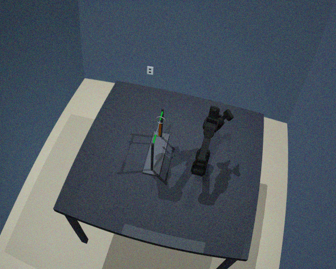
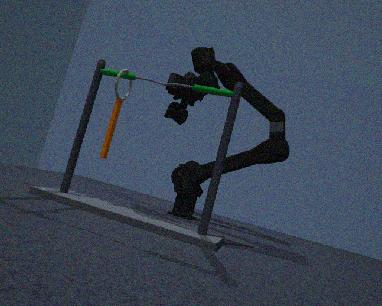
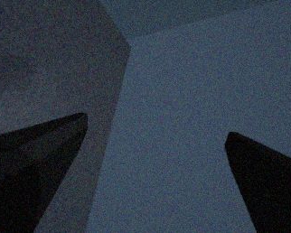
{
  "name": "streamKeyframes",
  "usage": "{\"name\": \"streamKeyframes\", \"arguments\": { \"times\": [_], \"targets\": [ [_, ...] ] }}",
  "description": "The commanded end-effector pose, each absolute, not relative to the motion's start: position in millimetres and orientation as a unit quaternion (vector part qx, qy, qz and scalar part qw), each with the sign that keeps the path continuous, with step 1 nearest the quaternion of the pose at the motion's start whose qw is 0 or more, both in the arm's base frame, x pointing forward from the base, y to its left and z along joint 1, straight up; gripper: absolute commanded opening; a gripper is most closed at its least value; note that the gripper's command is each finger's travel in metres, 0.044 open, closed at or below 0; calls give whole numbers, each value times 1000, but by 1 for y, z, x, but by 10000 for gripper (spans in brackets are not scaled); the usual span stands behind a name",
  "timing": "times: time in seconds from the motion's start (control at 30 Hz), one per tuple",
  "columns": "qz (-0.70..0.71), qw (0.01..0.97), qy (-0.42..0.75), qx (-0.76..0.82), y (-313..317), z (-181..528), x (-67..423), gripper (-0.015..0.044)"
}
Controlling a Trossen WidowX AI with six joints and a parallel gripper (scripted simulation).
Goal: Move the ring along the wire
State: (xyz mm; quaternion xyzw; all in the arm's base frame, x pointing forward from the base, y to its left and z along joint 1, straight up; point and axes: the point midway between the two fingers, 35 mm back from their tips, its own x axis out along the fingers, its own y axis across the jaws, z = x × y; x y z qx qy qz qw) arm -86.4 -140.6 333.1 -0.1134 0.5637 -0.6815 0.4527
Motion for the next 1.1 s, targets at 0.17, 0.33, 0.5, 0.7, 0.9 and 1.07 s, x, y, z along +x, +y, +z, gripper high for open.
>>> {"name": "streamKeyframes", "arguments": {
  "times": [0.17,0.33,0.5,0.7,0.9,1.07],
  "targets": [
    [-638,564,507,-133,-196,302,-49,243],
    [-571,678,440,-142,-237,264,1,160],
    [-487,779,371,-138,-256,224,55,160],
    [-365,878,289,-115,-248,177,116,160],
    [-223,948,212,-77,-206,136,168,160],
    [-92,983,156,-34,-152,109,196,160]
  ]
}}
